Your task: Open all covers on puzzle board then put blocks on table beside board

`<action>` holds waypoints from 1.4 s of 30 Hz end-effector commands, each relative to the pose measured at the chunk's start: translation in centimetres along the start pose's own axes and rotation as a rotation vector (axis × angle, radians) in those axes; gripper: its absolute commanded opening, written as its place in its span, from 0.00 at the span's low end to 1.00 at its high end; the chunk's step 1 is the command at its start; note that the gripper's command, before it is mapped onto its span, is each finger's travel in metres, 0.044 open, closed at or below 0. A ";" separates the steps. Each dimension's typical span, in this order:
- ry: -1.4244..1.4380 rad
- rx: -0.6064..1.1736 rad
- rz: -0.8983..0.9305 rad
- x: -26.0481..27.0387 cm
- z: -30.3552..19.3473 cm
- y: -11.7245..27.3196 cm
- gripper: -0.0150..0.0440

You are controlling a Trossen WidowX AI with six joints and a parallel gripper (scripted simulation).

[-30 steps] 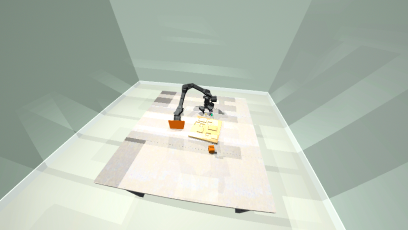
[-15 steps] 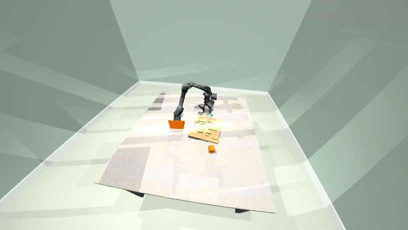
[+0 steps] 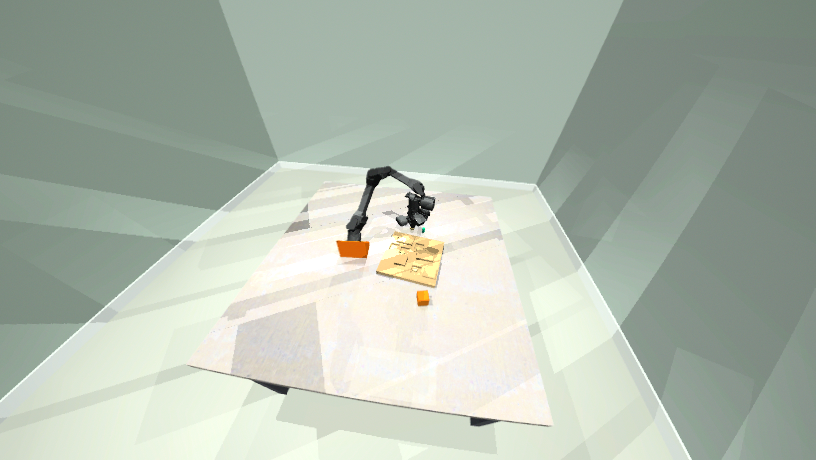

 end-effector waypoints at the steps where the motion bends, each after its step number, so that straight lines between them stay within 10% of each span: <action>1: -0.027 -0.006 -0.003 -1.1 1.8 0.0 0.25; 42: -0.183 0.021 -0.002 -8.6 9.9 -5.6 0.25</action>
Point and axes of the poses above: the point midway between the two fingers, 35 mm back from their tips, its own y axis back along the fingers, its own x axis across the jaws, z = x × y, the point moved 4 cm from there along y, back along the fingers, and after that the axes turned 14 degrees about -y, right-handed, at the moved point
